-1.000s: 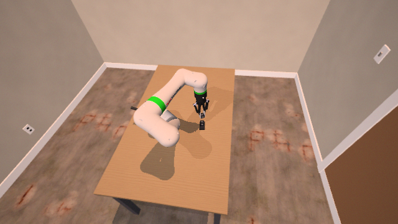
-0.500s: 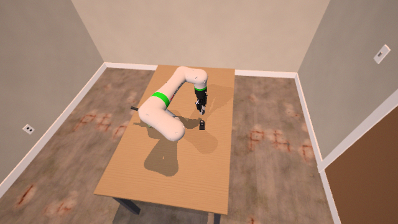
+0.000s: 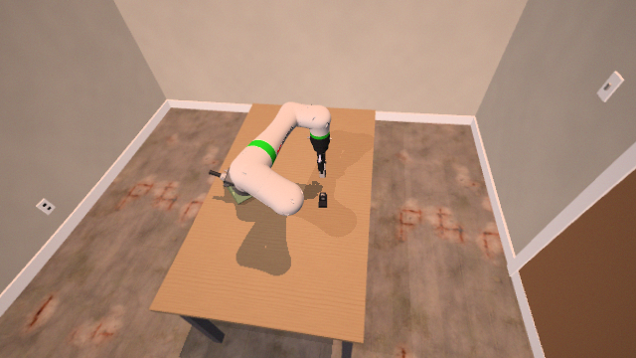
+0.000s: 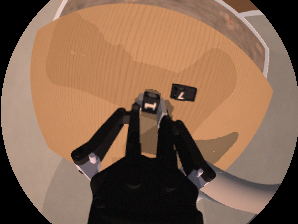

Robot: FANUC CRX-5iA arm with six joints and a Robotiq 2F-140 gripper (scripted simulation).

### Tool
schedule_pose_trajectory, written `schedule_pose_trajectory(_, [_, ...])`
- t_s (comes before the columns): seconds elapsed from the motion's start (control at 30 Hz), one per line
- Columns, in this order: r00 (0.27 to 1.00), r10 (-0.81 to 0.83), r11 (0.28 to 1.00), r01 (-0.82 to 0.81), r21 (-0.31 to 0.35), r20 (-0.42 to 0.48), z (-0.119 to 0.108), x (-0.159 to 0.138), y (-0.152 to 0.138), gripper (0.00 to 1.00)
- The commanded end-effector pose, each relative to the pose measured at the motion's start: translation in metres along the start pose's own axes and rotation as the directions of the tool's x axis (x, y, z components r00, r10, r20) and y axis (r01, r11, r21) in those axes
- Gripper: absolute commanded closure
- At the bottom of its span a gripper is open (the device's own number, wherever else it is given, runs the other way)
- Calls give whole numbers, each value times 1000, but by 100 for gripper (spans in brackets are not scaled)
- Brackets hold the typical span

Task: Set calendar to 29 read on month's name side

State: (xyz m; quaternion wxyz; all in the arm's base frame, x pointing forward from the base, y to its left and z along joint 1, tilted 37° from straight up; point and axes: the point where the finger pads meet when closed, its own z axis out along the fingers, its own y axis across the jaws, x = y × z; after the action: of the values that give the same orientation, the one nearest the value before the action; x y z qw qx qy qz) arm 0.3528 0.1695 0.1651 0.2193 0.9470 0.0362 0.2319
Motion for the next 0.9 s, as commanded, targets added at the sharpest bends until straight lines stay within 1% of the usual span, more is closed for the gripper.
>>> schedule_pose_trajectory(0.0, [993,-119,993,119,2,7,1,-2,-9,83])
schedule_pose_trajectory(0.53, [993,-120,993,120,3,7,2,-2,-9,83])
schedule_pose_trajectory(0.73, [993,-121,993,121,3,7,9,-2,-9,83])
schedule_pose_trajectory(0.87, [993,-121,993,121,3,7,22,-2,-9,83])
